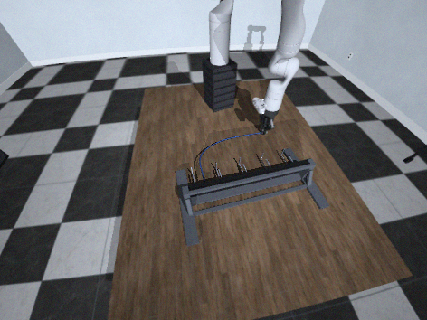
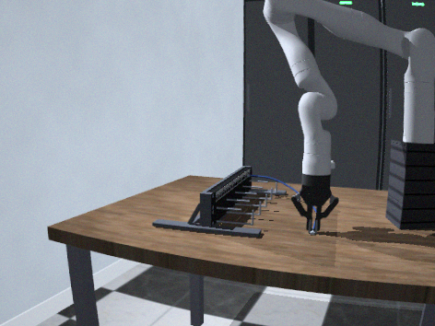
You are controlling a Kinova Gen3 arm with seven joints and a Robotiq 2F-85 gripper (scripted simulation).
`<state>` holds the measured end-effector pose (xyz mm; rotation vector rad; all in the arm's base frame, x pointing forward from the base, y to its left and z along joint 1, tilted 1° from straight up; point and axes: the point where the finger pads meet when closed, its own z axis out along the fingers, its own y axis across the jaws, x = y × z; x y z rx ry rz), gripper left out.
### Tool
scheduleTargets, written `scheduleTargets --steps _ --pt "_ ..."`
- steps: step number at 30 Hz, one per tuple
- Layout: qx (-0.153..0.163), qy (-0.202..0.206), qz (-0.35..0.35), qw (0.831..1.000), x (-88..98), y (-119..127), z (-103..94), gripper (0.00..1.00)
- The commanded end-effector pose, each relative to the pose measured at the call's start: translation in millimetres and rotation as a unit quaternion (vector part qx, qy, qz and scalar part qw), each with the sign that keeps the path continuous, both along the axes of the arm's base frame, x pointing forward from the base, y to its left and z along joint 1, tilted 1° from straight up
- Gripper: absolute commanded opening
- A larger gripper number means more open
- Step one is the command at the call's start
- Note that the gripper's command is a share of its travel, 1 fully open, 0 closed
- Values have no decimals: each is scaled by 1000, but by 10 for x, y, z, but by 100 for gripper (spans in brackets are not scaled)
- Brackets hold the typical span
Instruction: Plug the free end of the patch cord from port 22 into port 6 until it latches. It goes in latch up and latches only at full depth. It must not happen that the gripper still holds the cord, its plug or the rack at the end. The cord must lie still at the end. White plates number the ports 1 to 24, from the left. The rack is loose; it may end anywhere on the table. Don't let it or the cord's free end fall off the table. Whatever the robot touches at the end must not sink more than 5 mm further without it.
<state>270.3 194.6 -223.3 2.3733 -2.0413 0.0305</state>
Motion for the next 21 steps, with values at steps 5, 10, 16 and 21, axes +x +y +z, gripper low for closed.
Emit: scheduleTargets --steps 5,10,16,21 --pt "0 -1 0 1000 7 1 -9 0" --pt "0 -1 0 1000 7 1 -3 0" --pt "0 -1 0 1000 7 2 21 0" --pt "0 -1 0 1000 7 3 58 0"
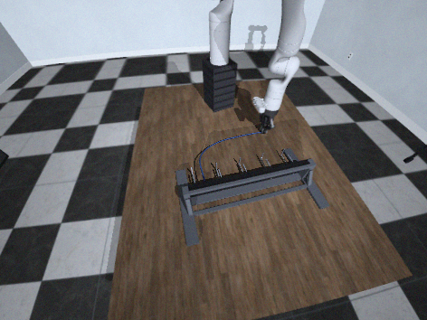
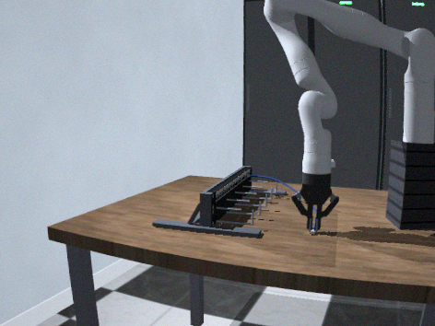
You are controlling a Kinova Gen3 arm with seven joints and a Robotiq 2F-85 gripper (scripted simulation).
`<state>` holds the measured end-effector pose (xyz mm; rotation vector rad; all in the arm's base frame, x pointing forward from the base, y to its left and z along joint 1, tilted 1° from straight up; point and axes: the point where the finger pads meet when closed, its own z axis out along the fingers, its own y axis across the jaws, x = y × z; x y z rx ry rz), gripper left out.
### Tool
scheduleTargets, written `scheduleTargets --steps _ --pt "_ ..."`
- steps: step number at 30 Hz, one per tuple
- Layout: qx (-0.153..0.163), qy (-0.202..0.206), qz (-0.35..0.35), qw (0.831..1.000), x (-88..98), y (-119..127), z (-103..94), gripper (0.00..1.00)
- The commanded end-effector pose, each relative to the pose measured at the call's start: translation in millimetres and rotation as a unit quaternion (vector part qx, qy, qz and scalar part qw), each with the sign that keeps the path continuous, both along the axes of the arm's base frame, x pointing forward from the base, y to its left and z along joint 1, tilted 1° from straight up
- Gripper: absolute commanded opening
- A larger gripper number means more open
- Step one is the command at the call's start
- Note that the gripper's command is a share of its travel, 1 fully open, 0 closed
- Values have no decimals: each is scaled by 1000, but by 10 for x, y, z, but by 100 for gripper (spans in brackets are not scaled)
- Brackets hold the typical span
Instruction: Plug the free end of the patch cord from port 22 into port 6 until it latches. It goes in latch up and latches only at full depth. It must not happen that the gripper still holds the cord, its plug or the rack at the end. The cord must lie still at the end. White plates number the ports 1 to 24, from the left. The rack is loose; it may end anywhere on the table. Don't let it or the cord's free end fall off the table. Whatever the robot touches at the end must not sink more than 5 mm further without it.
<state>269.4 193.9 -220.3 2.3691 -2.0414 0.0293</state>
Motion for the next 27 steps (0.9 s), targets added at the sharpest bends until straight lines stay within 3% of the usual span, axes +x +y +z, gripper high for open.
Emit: scheduleTargets --steps 1,27 --pt "1 -2 1 1000 16 10 41 0" --pt "1 -2 1 1000 13 19 451 0"
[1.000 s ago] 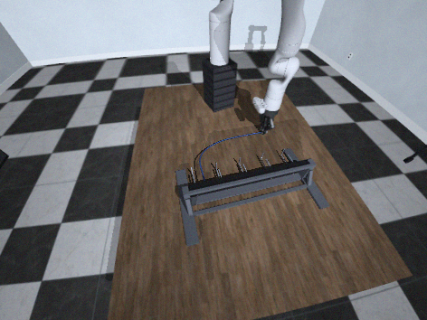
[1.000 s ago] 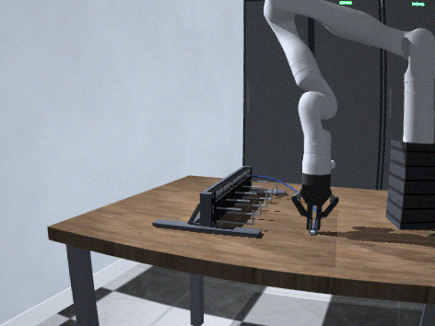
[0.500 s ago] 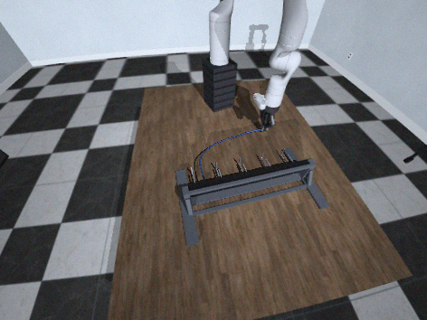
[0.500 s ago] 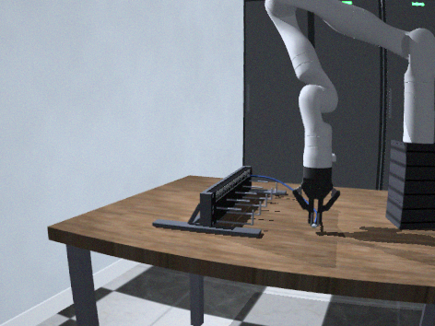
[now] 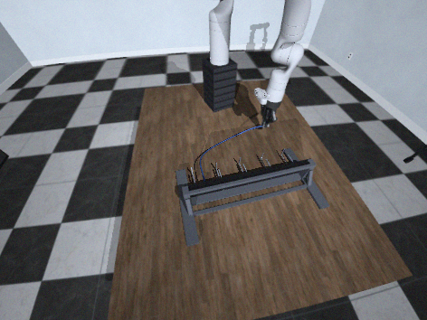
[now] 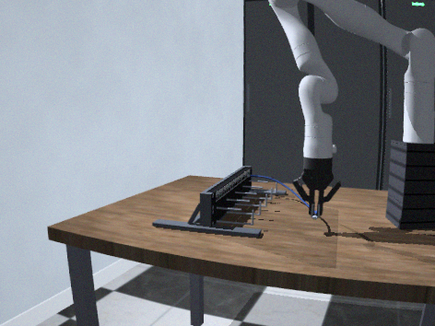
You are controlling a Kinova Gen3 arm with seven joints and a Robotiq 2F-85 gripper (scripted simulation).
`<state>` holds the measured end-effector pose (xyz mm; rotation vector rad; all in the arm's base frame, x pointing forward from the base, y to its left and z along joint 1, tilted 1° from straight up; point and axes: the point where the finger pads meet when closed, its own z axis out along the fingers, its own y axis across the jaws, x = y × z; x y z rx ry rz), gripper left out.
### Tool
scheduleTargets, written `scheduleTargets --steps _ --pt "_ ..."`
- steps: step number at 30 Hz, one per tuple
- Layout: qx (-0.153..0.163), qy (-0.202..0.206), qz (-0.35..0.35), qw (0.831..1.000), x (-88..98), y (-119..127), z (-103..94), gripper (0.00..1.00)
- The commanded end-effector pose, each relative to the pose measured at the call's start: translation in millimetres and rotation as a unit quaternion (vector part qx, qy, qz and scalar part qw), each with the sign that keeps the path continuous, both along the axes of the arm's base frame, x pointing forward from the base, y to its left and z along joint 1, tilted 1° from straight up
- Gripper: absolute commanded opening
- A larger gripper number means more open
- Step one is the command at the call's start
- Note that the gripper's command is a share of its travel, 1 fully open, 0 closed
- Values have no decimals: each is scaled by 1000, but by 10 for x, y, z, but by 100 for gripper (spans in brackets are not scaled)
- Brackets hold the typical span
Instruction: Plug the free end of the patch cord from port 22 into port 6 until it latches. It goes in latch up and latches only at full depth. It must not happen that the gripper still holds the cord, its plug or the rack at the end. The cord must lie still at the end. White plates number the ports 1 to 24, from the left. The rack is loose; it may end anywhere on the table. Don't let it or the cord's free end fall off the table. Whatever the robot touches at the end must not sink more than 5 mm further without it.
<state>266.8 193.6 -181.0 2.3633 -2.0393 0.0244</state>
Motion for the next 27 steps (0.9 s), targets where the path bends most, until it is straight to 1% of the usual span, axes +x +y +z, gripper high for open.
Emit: scheduleTargets --steps 1,13,27 --pt "2 -5 1 1000 40 23 72 0" --pt "2 -5 1 1000 39 25 155 0" --pt "2 -5 1 1000 39 26 171 0"
